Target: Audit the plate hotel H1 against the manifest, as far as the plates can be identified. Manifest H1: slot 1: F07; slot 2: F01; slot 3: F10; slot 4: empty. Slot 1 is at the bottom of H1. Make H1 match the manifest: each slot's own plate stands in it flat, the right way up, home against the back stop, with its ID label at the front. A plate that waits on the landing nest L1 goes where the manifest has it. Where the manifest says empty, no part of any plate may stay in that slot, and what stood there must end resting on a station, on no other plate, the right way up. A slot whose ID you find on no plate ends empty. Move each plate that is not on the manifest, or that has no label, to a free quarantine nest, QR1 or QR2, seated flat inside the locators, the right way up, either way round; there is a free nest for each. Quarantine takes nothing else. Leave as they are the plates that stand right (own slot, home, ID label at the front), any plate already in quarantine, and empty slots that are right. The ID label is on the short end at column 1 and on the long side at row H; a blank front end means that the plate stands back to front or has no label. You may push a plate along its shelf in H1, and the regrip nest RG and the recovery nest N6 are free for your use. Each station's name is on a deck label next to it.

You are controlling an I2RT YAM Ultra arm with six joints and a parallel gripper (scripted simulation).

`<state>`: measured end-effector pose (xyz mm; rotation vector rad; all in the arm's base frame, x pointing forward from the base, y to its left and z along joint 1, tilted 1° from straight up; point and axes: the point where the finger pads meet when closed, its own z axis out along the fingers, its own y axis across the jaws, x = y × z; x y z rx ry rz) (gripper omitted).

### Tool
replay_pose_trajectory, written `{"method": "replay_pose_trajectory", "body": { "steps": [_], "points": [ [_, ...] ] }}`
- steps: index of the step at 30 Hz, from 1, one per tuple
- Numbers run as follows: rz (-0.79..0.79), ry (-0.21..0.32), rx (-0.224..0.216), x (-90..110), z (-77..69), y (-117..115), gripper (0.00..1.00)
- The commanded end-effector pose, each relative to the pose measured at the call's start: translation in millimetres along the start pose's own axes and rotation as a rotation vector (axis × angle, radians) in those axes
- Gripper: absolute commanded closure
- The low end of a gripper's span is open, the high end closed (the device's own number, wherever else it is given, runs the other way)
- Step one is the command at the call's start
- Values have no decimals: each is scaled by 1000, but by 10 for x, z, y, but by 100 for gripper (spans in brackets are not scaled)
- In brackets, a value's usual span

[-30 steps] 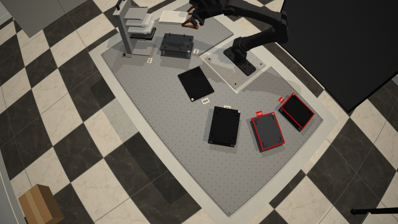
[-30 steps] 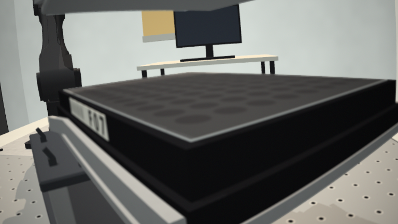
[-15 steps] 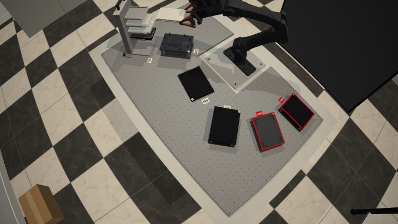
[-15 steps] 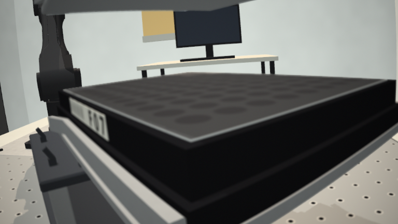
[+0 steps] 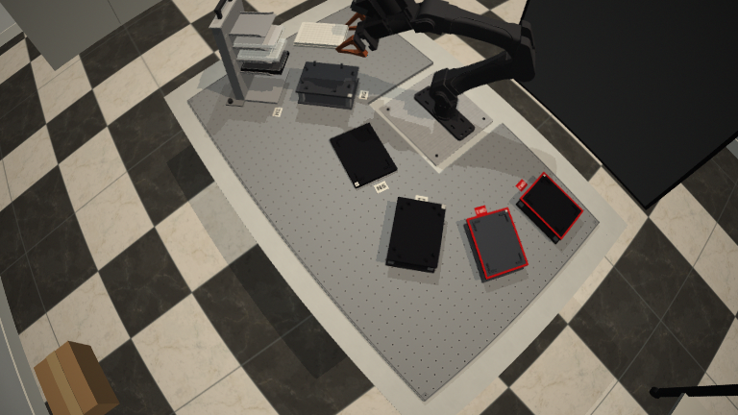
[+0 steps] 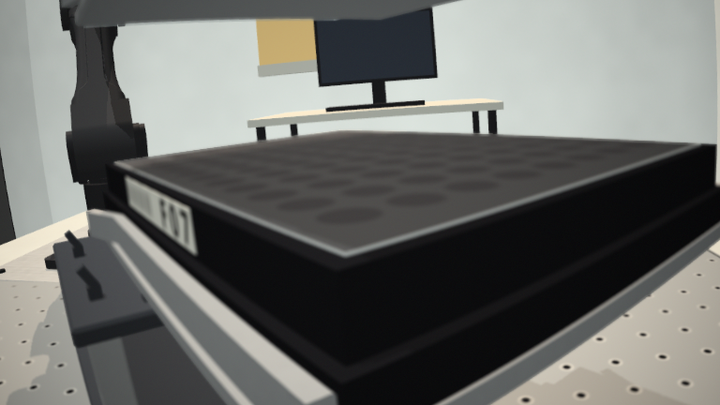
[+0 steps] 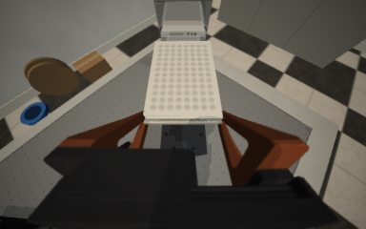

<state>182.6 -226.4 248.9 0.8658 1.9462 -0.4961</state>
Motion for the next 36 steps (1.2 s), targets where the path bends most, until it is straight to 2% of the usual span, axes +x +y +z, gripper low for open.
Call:
{"method": "replay_pose_trajectory", "body": {
  "steps": [1,3,4,6,8,11,13,16,18,21,23,28,30,33,36],
  "points": [
    [-7,-36,4,-36,-37,-6,14],
    [-10,-60,5,-128,-78,-7,14],
    [-10,-62,5,-136,-82,-7,14],
    [-7,-36,4,-15,-25,-6,14],
    [-10,-59,5,-104,-64,-7,14],
    [-11,-67,6,-134,-77,-7,14],
    [-7,-37,4,4,-13,-6,14],
    [-10,-60,5,-83,-50,-7,14],
    [-8,-39,4,13,-5,-6,14],
    [-10,-58,5,-54,-33,-7,14],
    [-8,-41,4,30,6,-6,14],
    [-11,-70,6,-83,-43,-7,14],
    [-8,-40,4,55,20,-6,14],
    [-10,-57,5,-8,-6,-7,14],
    [-8,-46,4,53,24,-6,14]
  ]
}}
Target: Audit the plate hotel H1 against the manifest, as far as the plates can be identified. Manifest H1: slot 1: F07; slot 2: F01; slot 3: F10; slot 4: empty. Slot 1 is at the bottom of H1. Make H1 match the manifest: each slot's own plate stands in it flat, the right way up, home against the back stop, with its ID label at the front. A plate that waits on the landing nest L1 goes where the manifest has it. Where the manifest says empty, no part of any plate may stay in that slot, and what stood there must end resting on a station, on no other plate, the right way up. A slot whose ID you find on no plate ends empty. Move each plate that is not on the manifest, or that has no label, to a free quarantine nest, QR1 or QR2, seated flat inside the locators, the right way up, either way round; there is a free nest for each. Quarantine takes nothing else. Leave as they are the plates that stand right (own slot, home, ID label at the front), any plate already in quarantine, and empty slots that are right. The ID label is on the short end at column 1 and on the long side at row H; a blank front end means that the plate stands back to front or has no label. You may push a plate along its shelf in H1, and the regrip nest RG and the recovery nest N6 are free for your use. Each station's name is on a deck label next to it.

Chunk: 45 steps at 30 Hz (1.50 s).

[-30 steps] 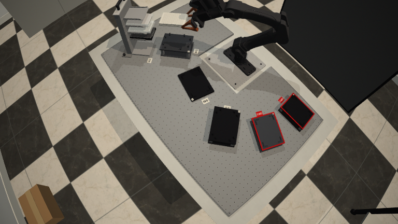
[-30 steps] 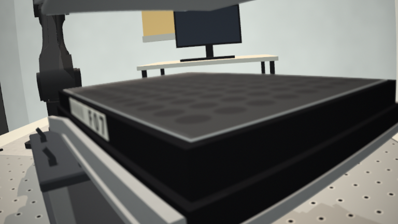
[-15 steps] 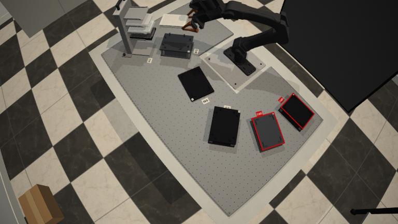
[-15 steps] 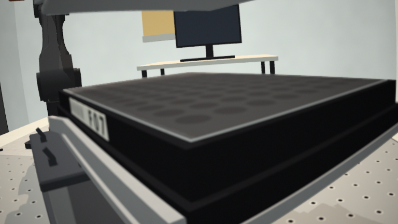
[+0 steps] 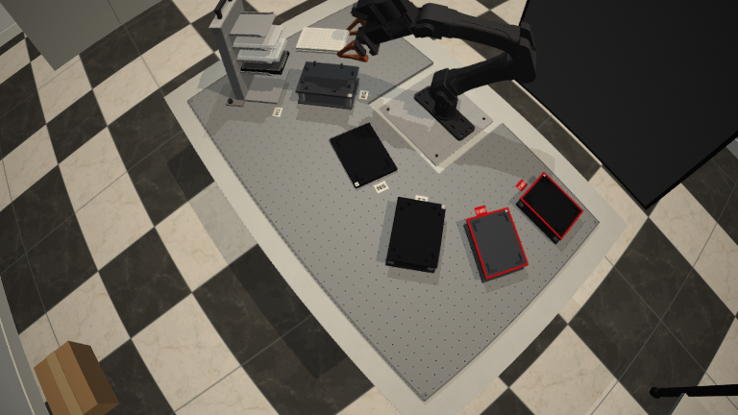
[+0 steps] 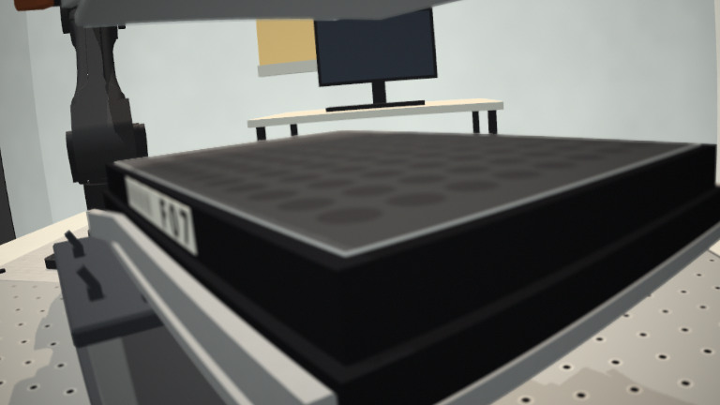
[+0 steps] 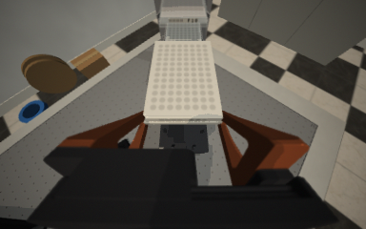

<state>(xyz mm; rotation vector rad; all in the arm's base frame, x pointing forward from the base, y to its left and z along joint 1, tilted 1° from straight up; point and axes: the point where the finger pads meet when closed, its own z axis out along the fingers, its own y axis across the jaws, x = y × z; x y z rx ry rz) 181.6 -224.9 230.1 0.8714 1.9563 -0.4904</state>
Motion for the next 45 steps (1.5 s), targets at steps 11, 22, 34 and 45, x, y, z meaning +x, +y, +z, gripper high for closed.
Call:
{"method": "replay_pose_trajectory", "body": {
  "steps": [11,22,34,45],
  "points": [
    [-10,-60,5,-90,-36,-7,14],
    [-10,-61,5,-46,-8,-7,14],
    [-10,-57,4,13,25,-7,14],
    [-10,-54,4,62,53,-6,14]
  ]
}}
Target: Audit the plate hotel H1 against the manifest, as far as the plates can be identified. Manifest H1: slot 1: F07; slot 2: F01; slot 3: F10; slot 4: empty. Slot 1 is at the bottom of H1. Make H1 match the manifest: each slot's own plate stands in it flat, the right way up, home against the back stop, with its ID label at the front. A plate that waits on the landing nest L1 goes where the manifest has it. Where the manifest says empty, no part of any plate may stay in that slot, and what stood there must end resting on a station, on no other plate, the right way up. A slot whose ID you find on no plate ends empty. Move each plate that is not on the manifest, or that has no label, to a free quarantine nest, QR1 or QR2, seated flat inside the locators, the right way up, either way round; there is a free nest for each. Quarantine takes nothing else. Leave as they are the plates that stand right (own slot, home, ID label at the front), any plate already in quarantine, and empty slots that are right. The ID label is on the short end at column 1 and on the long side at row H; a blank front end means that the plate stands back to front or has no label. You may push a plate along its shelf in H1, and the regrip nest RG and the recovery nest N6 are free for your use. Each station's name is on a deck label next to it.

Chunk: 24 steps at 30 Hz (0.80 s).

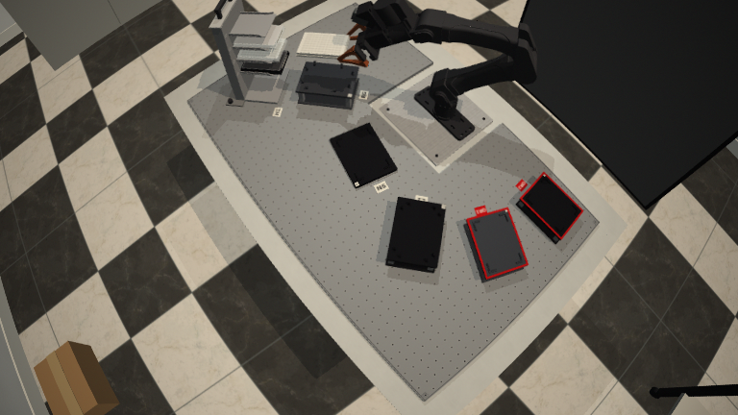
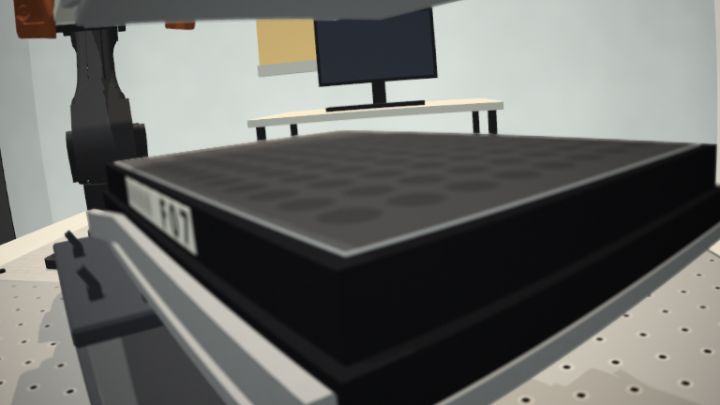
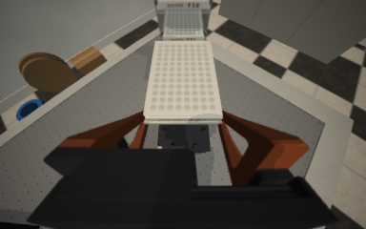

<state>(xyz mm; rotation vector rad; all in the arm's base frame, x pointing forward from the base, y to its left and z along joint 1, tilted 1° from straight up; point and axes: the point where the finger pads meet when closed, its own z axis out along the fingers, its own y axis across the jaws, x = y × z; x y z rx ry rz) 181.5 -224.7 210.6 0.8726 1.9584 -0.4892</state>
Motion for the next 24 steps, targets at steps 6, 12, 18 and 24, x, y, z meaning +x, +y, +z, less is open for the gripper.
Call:
{"method": "replay_pose_trajectory", "body": {
  "steps": [6,12,18,24],
  "points": [
    [-10,-59,4,-92,-32,-6,14],
    [-11,-66,5,-98,-29,-6,14],
    [-10,-56,4,-37,0,-5,14],
    [-11,-63,4,-41,4,-6,14]
  ]
}}
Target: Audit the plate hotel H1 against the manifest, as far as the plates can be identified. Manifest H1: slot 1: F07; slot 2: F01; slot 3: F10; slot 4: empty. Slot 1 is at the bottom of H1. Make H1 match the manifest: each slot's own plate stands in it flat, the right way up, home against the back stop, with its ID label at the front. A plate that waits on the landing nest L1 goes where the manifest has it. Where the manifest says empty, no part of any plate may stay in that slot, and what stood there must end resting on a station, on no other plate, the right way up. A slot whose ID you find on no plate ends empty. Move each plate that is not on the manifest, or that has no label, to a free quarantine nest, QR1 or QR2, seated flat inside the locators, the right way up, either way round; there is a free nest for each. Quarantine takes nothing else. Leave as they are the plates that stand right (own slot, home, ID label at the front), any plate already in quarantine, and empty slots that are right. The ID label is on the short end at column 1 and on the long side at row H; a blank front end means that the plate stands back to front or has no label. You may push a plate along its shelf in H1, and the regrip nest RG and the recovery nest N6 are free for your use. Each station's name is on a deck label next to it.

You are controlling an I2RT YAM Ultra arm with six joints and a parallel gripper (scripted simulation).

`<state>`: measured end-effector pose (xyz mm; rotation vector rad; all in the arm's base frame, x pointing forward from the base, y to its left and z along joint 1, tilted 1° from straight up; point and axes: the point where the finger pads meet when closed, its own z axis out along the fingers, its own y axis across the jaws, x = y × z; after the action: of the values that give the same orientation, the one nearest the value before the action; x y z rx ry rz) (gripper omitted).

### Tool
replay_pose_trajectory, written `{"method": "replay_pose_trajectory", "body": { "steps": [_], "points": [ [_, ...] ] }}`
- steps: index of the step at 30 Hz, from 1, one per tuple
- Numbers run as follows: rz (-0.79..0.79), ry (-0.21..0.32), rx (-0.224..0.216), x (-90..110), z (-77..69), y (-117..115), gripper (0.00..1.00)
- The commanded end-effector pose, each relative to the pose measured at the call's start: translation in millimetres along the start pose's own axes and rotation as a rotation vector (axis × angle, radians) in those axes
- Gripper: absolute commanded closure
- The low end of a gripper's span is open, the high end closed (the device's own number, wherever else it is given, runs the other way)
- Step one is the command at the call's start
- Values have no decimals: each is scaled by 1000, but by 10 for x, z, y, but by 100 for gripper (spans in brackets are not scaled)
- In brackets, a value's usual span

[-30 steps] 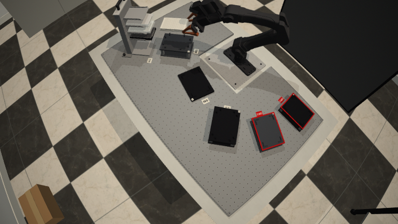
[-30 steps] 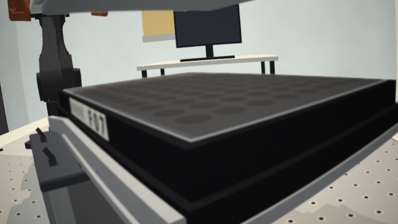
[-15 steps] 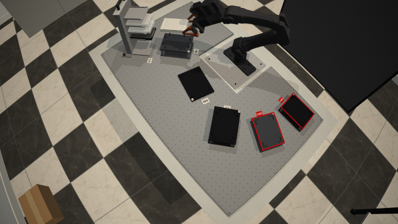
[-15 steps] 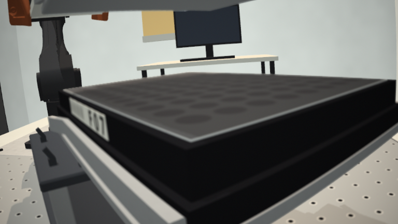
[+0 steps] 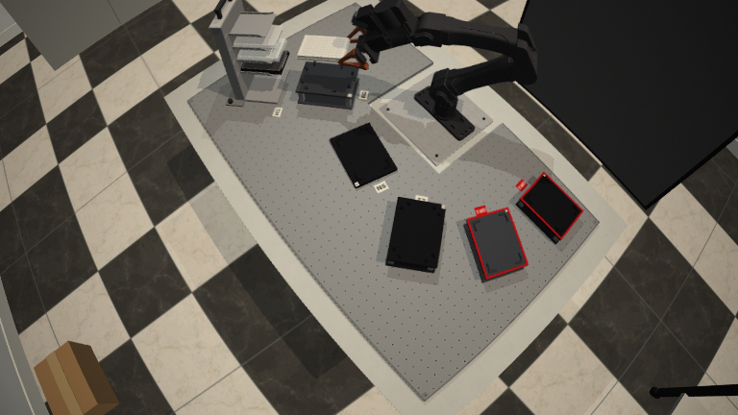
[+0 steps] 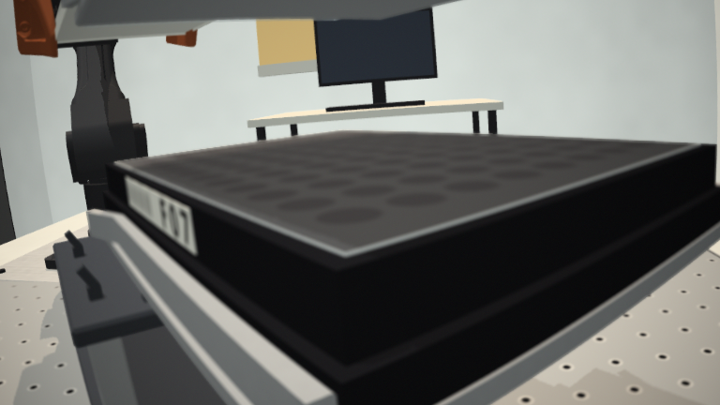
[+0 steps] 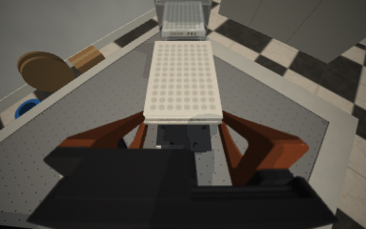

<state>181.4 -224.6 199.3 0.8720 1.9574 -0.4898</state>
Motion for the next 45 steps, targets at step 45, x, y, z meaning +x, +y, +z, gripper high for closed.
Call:
{"method": "replay_pose_trajectory", "body": {
  "steps": [45],
  "points": [
    [-11,-67,4,2,43,-5,14]
  ]
}}
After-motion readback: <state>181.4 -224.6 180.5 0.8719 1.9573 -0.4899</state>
